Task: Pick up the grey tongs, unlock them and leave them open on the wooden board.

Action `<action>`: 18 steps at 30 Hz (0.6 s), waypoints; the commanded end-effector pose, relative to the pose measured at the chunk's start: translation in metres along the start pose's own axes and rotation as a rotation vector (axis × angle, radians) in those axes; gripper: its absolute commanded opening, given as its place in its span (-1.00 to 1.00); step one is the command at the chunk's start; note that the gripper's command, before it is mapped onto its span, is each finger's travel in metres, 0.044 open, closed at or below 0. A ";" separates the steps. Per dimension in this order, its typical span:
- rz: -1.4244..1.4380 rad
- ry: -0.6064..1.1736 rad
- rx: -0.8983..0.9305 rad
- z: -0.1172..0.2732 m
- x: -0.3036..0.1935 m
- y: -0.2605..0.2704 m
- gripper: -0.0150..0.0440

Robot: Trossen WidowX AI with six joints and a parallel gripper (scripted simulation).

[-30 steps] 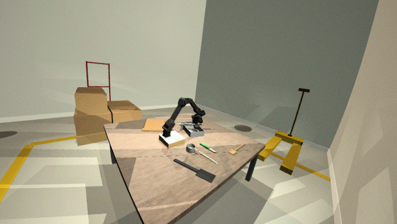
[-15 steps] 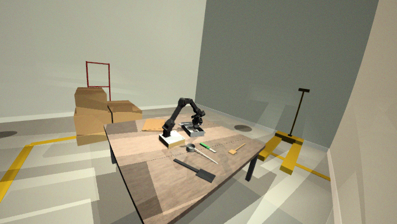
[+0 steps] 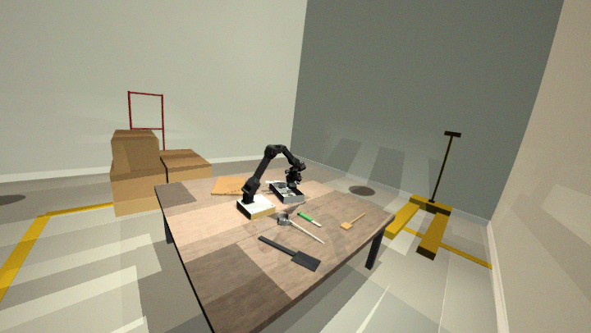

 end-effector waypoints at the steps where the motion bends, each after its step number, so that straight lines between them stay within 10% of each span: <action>1: 0.011 -0.030 0.017 0.044 0.003 0.027 -1.00; 18: 0.004 -0.025 -0.030 0.045 0.002 0.029 -1.00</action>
Point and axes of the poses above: the point midway between the two fingers, 35 mm back from their tips, its own z axis back along the fingers, its own y axis across the jaws, x = y × z, the point moved 3 cm from there along z, back along the fingers, and after that the axes turned 1 degree about z, right-handed, at the moved point
